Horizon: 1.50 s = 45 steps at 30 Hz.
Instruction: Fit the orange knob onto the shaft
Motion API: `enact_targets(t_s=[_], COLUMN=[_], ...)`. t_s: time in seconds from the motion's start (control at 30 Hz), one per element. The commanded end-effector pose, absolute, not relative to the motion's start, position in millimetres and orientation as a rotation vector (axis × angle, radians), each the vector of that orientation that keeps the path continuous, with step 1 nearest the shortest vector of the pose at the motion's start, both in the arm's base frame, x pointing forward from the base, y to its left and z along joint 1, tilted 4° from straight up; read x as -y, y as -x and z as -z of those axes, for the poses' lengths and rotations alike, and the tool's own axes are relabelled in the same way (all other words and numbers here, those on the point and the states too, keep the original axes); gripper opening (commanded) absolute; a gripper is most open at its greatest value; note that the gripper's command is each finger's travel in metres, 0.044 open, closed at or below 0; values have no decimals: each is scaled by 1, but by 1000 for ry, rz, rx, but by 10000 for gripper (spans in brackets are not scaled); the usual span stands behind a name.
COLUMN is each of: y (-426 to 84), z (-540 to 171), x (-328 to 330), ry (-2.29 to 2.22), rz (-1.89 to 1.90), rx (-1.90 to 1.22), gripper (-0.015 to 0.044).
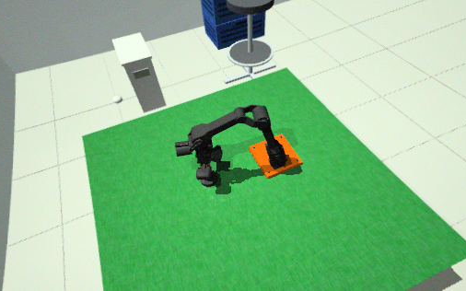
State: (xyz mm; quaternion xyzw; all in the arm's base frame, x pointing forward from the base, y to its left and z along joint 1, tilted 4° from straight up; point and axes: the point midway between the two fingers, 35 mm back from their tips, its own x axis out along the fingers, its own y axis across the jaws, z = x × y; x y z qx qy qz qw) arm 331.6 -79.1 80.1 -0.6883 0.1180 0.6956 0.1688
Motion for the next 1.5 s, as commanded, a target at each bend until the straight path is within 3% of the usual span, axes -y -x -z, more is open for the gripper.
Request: enact_targets(t_s=[0.0,0.73,1.47], y=[-335,-332,-329], z=[-84,-82,-77], x=[80,79,77], ry=[1969,1953,1013], rz=[-1972,-1958,-1089], rx=[-333,-356,-1242], gripper=[0,0,0])
